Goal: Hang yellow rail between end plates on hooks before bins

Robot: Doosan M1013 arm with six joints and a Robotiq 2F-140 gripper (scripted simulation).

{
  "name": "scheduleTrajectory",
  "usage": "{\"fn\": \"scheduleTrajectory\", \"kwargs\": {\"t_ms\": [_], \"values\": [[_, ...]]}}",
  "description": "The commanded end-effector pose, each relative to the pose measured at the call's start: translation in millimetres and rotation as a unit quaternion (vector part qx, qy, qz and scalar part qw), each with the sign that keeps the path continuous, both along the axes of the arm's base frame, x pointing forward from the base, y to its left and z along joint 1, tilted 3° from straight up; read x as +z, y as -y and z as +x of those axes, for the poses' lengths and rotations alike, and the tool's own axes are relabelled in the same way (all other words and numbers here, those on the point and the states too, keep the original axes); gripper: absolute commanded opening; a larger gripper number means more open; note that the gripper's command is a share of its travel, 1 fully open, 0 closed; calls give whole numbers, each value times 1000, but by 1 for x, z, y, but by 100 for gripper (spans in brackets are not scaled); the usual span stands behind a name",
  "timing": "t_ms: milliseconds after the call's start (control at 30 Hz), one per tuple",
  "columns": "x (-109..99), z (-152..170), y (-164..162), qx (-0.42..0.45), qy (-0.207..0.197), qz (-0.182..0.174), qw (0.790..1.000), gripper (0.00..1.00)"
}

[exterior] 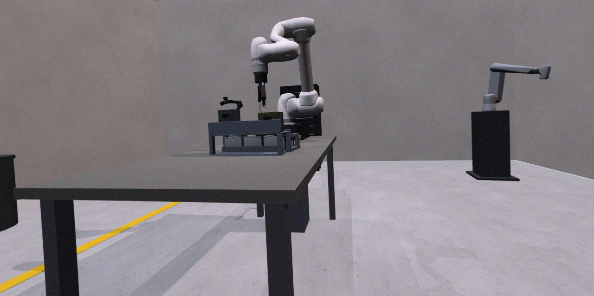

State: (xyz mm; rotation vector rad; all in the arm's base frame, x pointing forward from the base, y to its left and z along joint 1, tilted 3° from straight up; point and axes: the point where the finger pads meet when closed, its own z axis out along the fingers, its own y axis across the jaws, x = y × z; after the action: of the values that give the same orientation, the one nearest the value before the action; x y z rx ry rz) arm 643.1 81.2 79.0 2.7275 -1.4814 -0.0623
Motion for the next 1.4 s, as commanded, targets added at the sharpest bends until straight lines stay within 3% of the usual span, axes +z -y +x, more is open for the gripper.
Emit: {"fn": "scheduleTrajectory", "kwargs": {"t_ms": [0, 167, 333, 733, 900, 1367], "values": [[0, 0, 0, -1, 0, -1, 1000, 100], [0, 0, 0, -1, 0, -1, 1000, 100], [-47, 2, -19, -100, 1, -5, 995, 100], [-47, 2, -19, -100, 1, -5, 995, 100], [-112, 5, -45, -199, 2, -10, 980, 100], [-115, 5, -46, -228, 2, -11, 974, 100]]}}
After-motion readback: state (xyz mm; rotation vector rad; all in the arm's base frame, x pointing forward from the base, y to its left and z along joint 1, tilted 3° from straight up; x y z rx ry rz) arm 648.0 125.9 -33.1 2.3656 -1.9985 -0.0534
